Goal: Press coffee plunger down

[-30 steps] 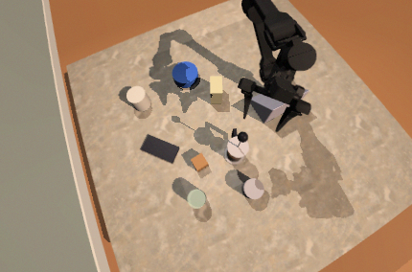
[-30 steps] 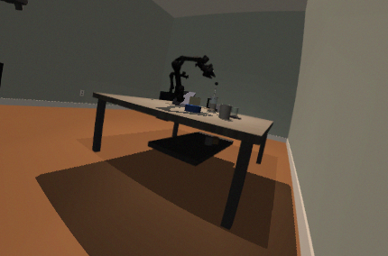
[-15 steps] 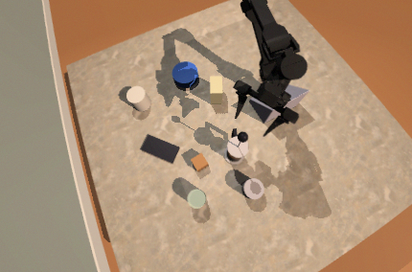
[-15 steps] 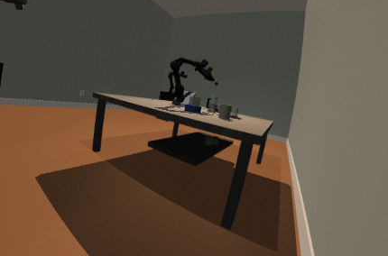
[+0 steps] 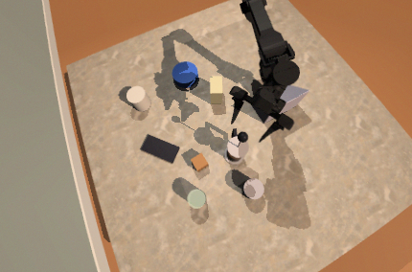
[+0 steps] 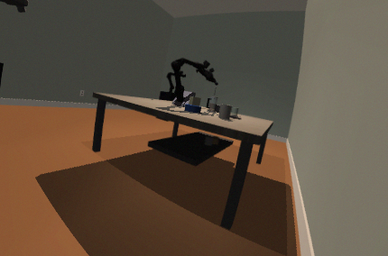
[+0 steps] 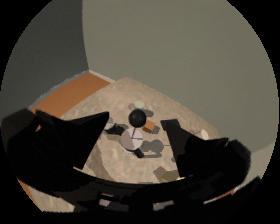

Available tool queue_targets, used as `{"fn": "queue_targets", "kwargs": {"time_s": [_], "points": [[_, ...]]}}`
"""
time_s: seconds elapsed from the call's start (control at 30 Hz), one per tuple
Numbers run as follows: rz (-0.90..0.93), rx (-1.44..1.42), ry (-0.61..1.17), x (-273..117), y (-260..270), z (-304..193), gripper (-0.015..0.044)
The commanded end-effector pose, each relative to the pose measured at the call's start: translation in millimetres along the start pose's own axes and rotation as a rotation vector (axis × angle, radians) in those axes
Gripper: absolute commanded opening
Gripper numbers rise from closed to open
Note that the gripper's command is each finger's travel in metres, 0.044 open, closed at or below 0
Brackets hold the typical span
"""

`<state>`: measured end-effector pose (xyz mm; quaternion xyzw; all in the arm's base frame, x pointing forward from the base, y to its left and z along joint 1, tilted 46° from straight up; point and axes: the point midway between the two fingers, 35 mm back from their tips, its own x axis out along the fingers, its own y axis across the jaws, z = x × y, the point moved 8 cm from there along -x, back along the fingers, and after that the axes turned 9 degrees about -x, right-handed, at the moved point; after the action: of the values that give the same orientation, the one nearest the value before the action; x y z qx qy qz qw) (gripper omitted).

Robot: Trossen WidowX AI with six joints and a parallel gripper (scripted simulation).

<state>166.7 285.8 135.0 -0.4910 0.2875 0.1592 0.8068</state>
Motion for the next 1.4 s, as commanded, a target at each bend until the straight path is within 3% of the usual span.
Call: {"fn": "queue_targets", "kwargs": {"time_s": [0.0, 0.37, 0.73, 0.87, 1.37], "points": [[0.004, -0.007, 0.003, 6.7, 0.7, -1.0, 0.044], [0.002, -0.007, 0.001, 20.7, 0.4, -1.9, 0.044], [0.002, -0.007, 0.001, 20.7, 0.4, -1.9, 0.0151], [0.002, -0.007, 0.001, 20.7, 0.4, -1.9, 0.0127], [0.003, -0.007, 0.002, 27.8, 2.5, -9.5, 0.0127]]}}
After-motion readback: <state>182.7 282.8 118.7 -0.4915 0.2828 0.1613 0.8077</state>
